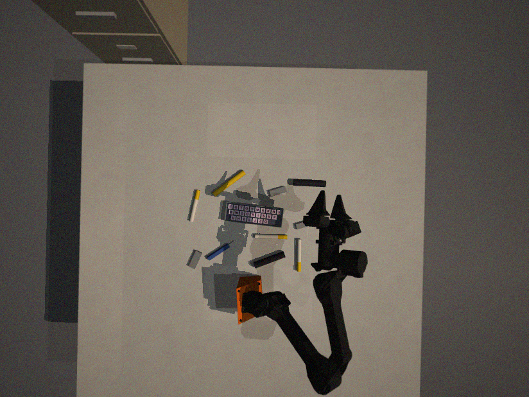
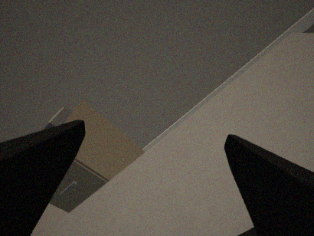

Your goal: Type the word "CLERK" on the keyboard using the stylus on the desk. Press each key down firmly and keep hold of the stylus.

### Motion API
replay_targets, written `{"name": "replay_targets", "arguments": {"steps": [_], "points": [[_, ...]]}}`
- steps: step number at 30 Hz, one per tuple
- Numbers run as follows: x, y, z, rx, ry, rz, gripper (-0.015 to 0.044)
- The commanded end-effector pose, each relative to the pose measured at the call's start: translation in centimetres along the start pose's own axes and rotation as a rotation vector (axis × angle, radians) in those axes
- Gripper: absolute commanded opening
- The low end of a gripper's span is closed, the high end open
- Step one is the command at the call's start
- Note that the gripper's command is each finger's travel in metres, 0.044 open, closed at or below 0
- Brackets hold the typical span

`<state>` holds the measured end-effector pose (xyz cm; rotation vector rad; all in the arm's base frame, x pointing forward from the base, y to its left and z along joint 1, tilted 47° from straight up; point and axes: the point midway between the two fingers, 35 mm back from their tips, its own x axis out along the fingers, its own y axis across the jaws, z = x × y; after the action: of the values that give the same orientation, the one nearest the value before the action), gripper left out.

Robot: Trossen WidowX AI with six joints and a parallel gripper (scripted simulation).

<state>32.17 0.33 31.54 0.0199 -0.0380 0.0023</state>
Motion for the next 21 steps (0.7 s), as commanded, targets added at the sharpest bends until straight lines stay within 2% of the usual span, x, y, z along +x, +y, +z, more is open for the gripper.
{"name": "replay_targets", "arguments": {"steps": [1, 8, 16, 17, 21], "points": [[0.1, 0.0, -0.2, 0.004, 0.011, -0.001, 0.0414], [3.8, 1.7, -10.3, 0.091, 0.417, -0.083, 0.023], [3.5, 4.0, -21.5, 0.046, 0.861, -0.267, 0.002], [3.3, 4.1, -22.9, 0.018, 0.911, -0.295, 0.0], [1.7, 4.3, -27.9, -0.123, 1.092, -0.408, 0.0]]}}
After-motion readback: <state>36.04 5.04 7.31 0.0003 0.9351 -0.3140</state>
